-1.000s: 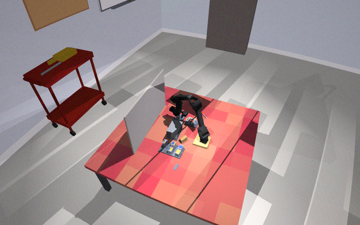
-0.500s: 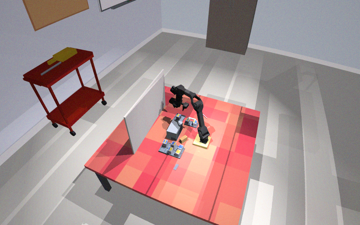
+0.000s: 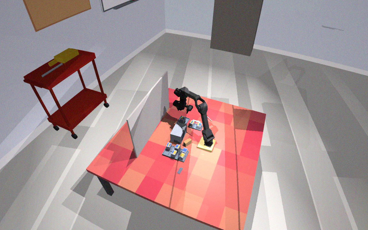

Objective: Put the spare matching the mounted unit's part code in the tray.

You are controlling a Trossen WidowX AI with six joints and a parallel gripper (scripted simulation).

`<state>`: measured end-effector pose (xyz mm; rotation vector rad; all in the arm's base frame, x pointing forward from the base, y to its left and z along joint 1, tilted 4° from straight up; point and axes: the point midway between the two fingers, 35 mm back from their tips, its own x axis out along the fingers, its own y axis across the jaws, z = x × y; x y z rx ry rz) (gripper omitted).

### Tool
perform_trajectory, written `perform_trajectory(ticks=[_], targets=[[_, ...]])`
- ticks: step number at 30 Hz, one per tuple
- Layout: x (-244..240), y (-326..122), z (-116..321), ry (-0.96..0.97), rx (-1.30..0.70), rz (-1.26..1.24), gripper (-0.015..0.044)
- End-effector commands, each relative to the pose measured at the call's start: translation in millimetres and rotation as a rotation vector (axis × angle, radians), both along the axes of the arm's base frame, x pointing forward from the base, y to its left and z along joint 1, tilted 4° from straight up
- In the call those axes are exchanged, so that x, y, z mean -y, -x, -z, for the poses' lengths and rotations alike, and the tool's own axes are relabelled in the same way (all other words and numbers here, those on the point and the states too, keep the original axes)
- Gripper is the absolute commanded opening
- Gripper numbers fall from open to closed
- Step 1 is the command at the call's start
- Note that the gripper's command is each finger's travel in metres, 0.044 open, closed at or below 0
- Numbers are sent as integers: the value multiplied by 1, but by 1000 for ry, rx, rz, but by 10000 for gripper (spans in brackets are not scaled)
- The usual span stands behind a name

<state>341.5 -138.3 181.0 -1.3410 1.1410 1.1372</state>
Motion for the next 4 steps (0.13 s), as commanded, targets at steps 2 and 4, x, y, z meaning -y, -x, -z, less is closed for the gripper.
perform_trajectory(ticks=[2, 4], targets=[[0, 0, 0, 1, 2, 0, 440], [0, 0, 0, 1, 2, 0, 440]])
